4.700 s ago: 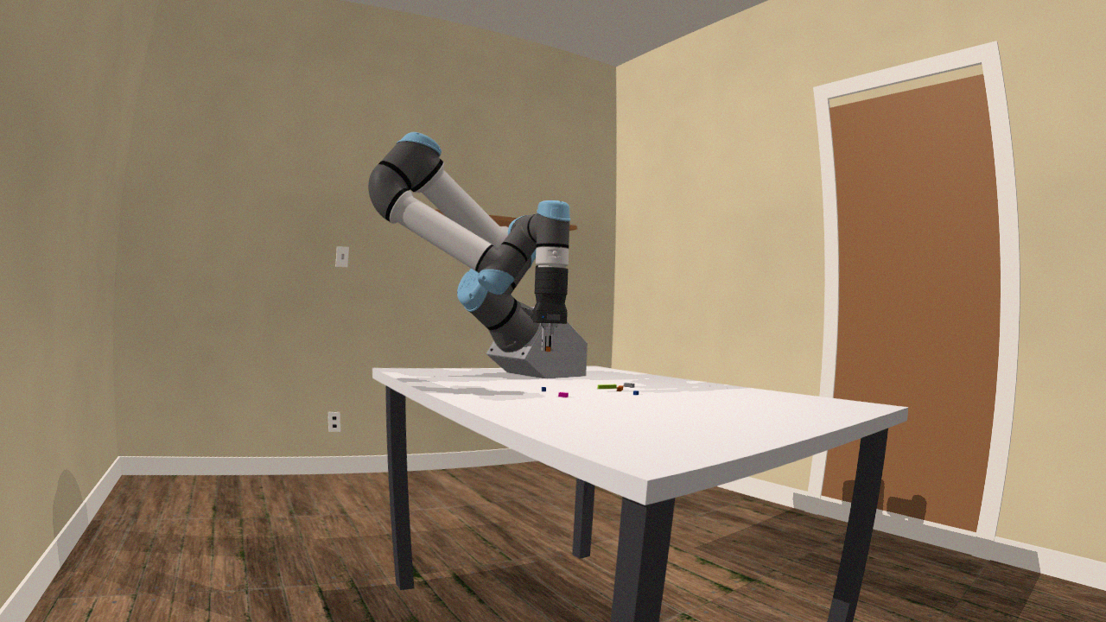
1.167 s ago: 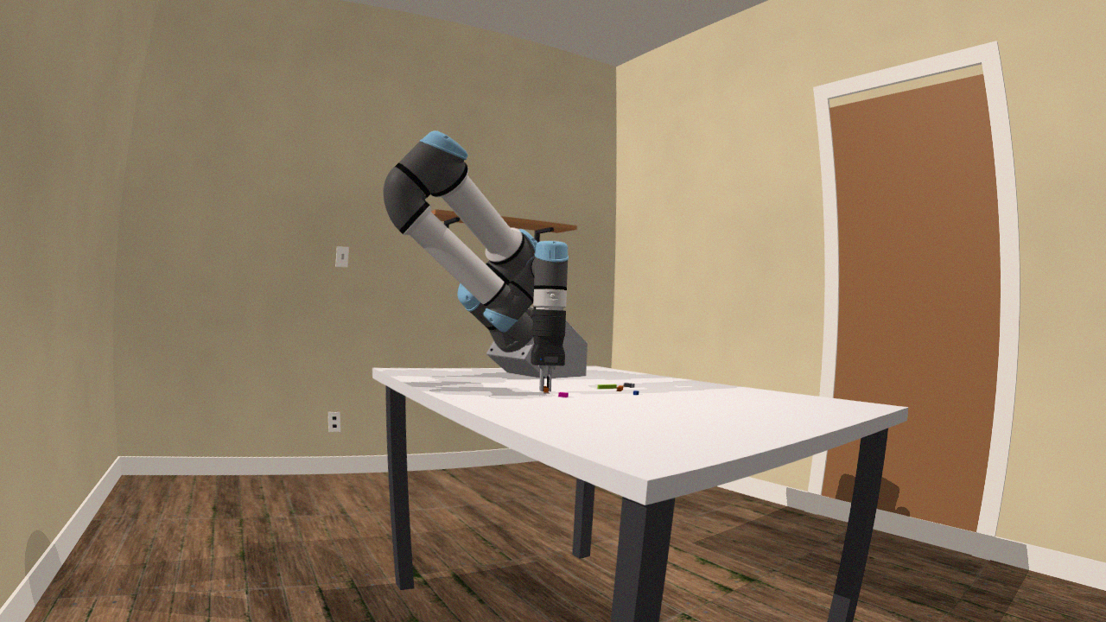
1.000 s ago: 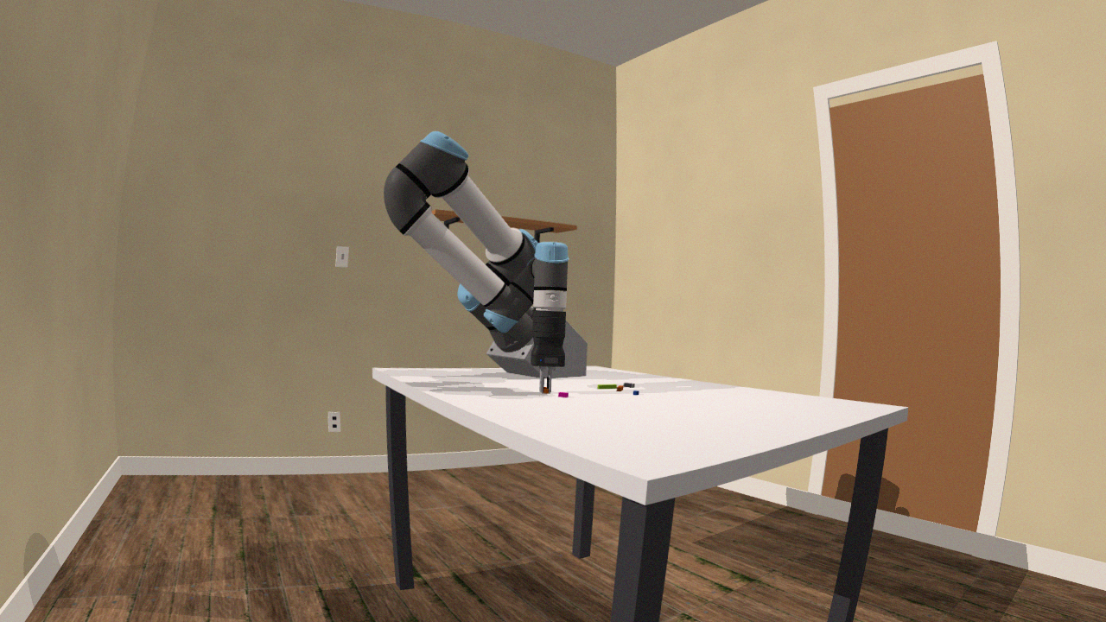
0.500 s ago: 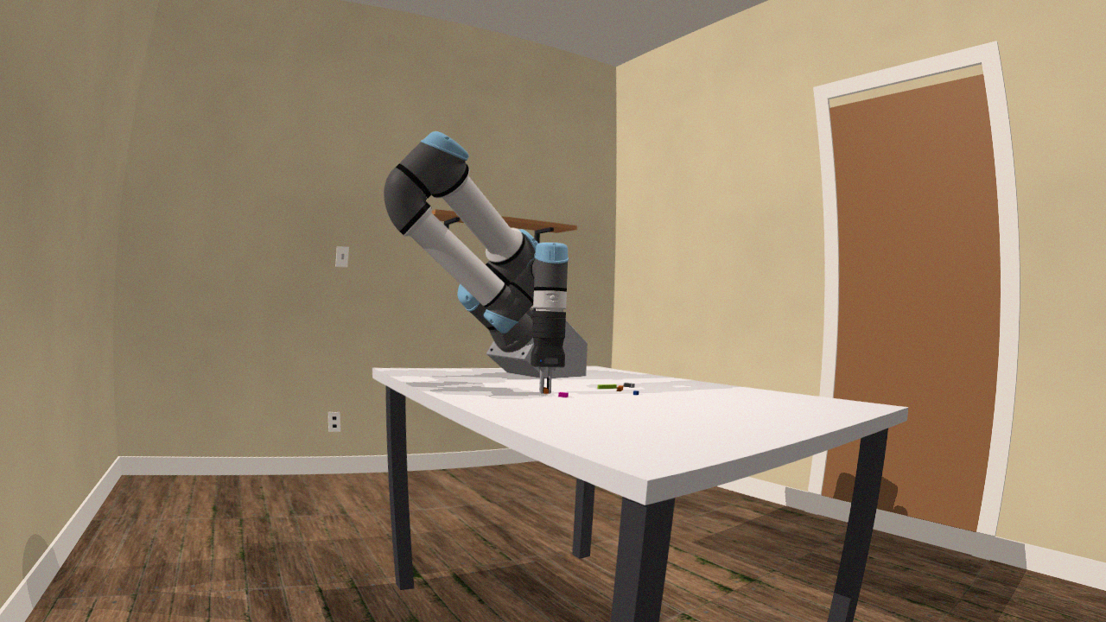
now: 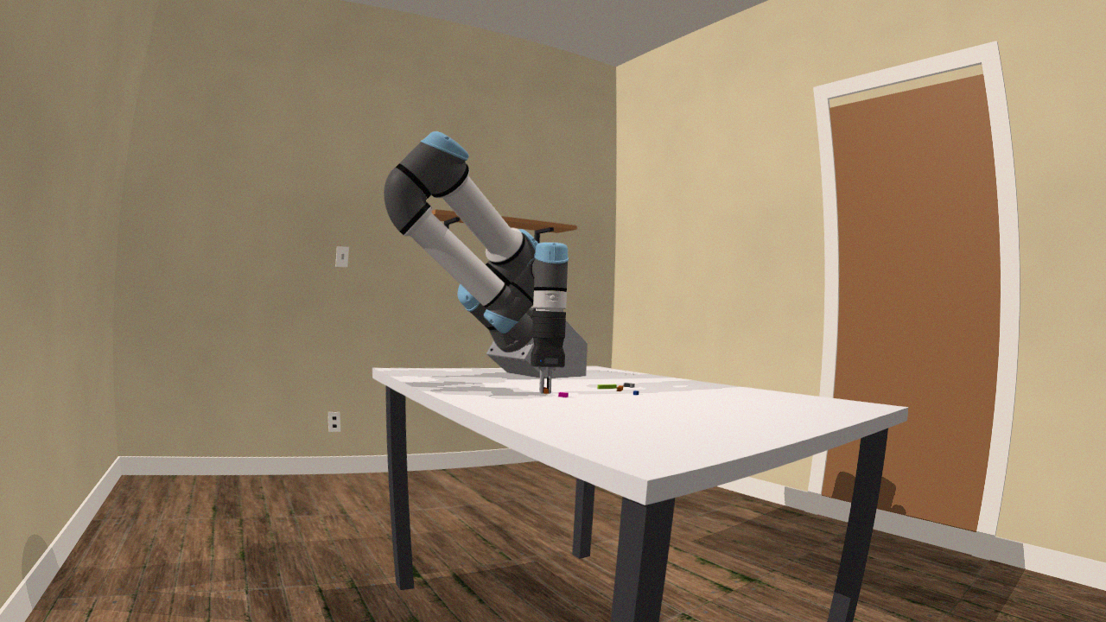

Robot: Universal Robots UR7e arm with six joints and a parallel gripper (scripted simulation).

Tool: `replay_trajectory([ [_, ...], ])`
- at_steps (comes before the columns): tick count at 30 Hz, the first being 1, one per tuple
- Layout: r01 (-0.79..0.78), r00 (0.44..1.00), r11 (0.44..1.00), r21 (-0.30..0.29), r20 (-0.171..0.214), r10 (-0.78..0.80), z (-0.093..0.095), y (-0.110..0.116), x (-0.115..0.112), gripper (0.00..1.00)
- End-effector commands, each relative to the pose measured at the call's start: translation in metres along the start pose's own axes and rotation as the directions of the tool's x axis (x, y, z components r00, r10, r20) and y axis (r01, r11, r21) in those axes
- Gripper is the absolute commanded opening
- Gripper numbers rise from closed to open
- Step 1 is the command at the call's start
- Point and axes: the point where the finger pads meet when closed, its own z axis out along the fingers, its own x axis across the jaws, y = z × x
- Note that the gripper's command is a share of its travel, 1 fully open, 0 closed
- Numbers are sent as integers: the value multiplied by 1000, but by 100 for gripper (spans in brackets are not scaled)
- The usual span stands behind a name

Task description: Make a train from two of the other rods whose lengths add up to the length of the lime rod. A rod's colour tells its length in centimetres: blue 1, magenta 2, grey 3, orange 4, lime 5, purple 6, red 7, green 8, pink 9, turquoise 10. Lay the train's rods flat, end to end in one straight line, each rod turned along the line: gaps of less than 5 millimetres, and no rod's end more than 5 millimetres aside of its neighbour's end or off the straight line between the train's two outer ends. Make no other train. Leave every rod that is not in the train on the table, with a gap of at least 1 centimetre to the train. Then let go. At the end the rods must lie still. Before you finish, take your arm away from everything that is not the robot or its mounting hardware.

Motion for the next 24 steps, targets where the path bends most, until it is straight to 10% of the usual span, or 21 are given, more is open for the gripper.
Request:
replay_trajectory([
  [1,0,1000,1000,-1,0,0,0,0,0,24],
  [24,0,1000,1000,-1,0,0,0,0,0,54],
])
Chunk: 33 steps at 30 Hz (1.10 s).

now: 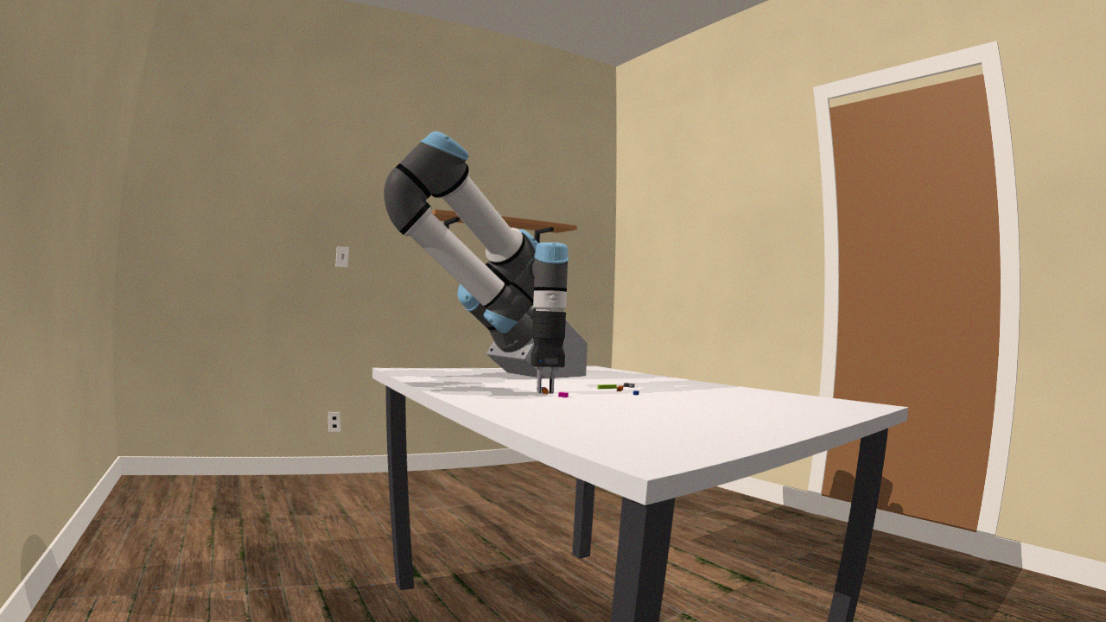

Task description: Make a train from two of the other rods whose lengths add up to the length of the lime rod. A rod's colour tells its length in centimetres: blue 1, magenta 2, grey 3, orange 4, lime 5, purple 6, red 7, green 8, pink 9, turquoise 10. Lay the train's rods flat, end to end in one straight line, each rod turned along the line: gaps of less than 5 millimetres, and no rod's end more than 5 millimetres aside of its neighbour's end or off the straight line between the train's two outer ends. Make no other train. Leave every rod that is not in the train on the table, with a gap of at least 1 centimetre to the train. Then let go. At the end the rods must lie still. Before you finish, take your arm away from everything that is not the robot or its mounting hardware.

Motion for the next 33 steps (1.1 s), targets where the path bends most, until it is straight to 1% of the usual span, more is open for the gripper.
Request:
replay_trajectory([
  [1,0,1000,1000,-1,0,0,0,0,0,54],
  [12,0,1000,1000,-1,0,0,-2,0,0,54],
  [20,0,1000,1000,-1,0,0,-12,0,0,54],
  [22,0,1000,1000,-1,0,0,-12,0,0,54],
  [33,0,1000,1000,-1,0,0,-40,0,0,54],
])
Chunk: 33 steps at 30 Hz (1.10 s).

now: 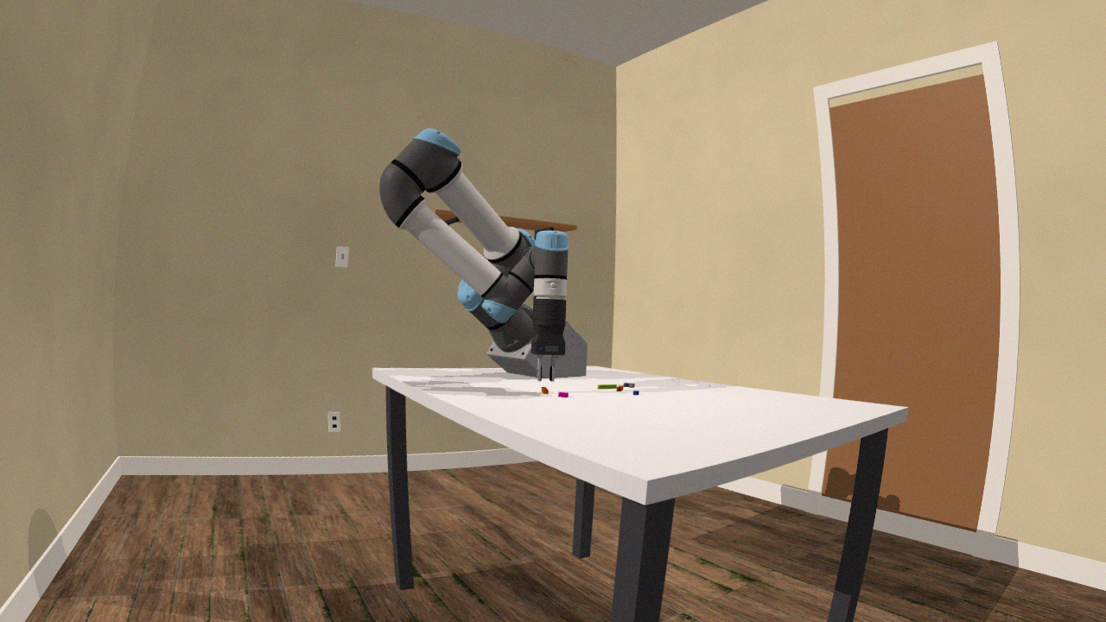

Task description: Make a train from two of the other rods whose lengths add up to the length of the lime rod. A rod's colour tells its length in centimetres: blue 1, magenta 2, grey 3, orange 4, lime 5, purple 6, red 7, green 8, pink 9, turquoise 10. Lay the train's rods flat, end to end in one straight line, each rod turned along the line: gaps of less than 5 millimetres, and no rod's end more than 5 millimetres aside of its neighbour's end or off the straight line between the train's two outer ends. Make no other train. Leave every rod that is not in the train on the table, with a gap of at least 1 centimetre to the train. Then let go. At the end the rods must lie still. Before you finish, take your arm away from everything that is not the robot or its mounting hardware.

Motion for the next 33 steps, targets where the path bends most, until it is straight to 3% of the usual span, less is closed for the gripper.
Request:
replay_trajectory([
  [1,-1,1000,1000,3,1,1,-16,0,0,54],
  [19,-1,1000,1000,3,1,1,-55,1,0,54],
  [33,-1,1000,1000,3,1,1,-63,1,0,54],
])
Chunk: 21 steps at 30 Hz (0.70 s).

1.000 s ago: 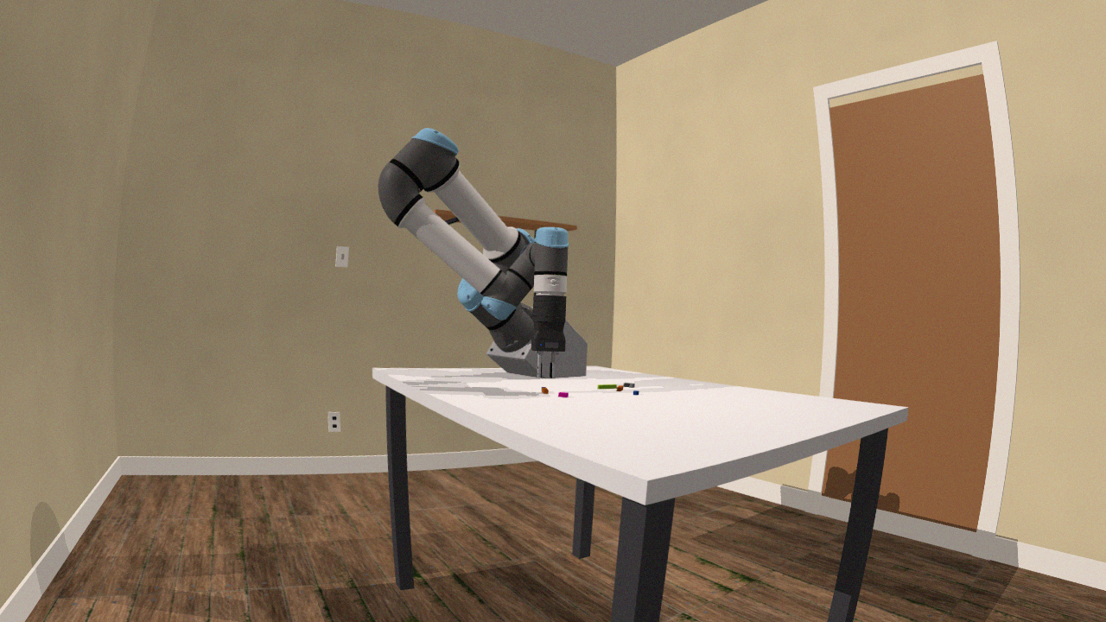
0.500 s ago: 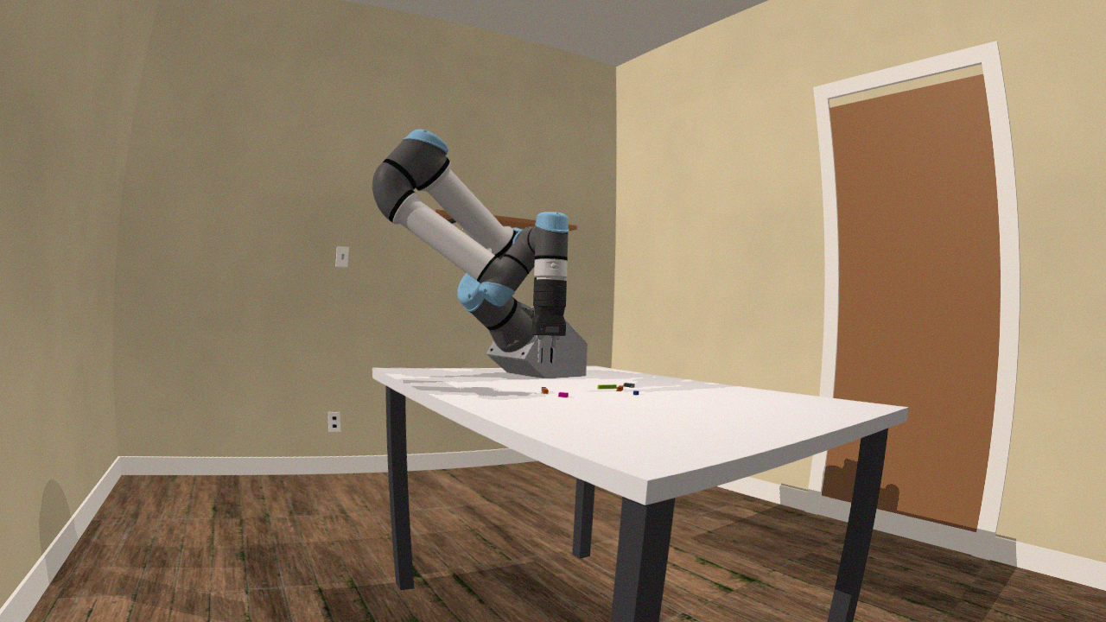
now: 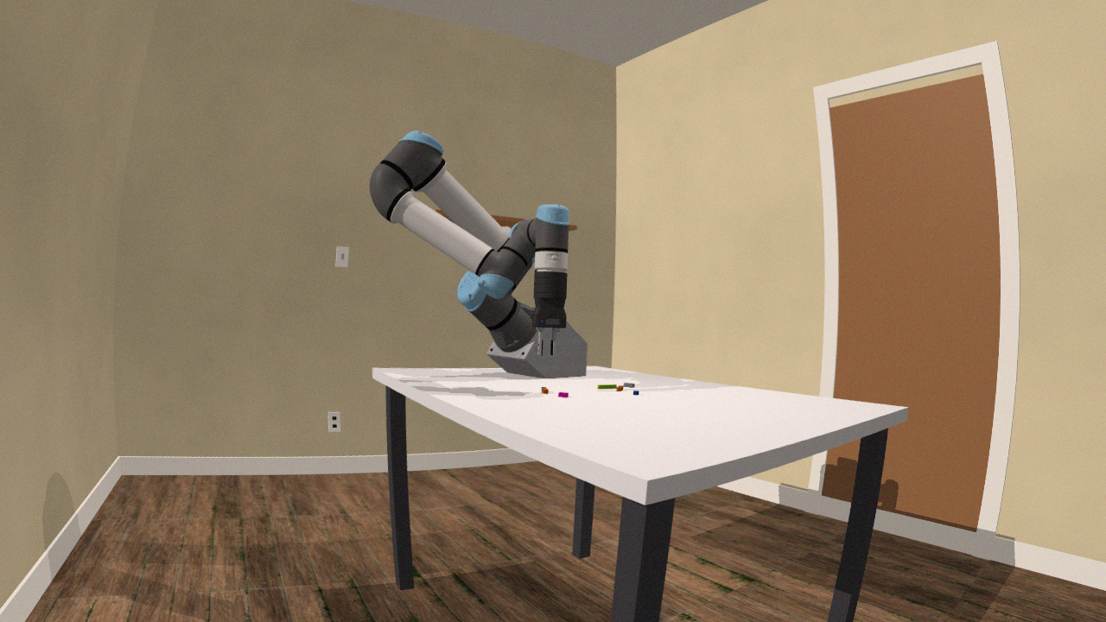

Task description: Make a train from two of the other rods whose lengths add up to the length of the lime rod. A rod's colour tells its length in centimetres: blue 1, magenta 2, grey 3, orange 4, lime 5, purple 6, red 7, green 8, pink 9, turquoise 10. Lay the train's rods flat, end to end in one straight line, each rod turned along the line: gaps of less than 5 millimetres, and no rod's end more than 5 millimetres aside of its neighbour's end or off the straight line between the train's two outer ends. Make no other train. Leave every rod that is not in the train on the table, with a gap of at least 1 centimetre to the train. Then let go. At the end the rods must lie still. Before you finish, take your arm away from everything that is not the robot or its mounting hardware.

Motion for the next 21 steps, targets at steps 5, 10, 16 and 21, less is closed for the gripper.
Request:
replay_trajectory([
  [5,0,1000,1000,1,0,0,-2,0,0,100],
  [10,0,1000,1000,1,0,0,-2,0,0,100],
  [16,0,1000,1000,1,0,0,-2,0,0,100],
  [21,0,1000,1000,1,0,0,-2,0,0,100],
])
